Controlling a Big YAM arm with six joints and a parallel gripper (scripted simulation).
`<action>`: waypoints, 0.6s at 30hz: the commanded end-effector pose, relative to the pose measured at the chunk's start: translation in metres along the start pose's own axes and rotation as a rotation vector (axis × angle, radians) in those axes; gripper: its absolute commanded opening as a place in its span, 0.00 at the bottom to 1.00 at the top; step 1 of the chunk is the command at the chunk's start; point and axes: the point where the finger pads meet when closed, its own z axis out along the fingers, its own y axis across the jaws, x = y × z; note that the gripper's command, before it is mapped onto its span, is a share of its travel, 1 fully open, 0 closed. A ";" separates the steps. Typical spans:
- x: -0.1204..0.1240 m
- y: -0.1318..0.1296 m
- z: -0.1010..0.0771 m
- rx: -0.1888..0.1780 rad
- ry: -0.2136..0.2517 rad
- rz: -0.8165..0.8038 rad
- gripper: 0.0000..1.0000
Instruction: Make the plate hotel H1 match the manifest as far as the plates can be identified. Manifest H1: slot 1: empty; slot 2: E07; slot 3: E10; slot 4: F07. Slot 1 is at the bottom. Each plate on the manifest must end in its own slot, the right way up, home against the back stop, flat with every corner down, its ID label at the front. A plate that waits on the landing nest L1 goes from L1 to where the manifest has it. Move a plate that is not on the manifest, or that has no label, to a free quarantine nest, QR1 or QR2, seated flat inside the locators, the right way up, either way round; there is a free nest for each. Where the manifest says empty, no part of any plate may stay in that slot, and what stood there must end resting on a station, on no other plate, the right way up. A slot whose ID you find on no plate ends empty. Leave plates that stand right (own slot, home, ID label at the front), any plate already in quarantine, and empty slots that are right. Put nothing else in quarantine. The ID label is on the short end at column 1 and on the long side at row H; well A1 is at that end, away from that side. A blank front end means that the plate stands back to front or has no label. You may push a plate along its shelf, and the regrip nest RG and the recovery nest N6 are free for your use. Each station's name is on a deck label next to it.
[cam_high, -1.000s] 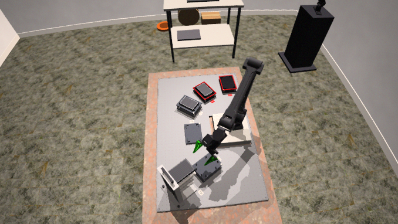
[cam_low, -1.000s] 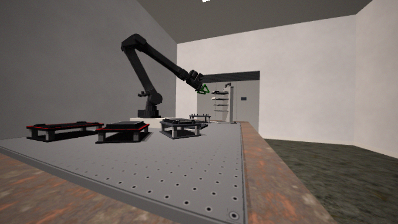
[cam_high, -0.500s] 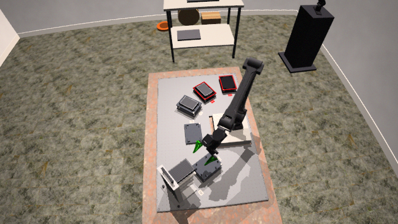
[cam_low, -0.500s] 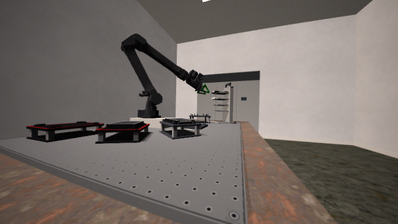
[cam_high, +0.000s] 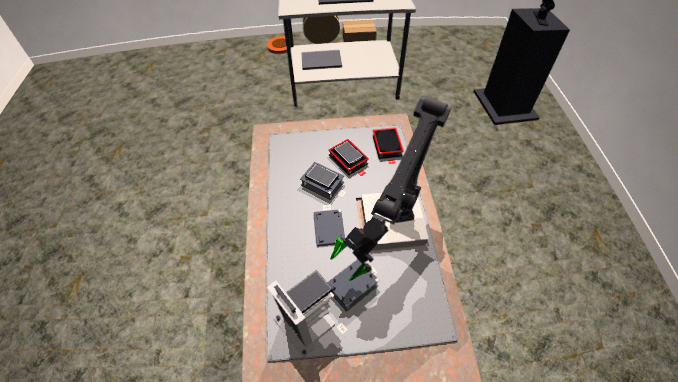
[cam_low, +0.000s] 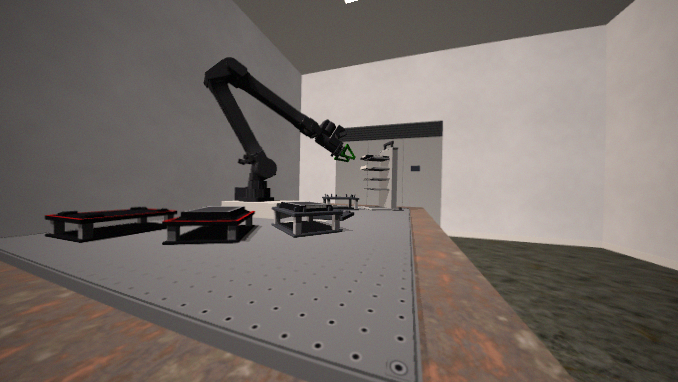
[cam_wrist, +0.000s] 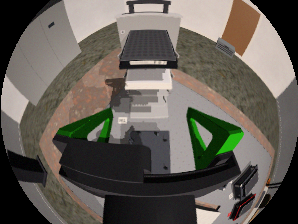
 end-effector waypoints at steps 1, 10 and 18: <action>-0.010 0.006 -0.013 -0.016 -0.027 0.015 1.00; -0.002 0.006 -0.023 -0.016 -0.026 0.015 1.00; 0.008 0.009 -0.011 -0.019 -0.031 0.017 1.00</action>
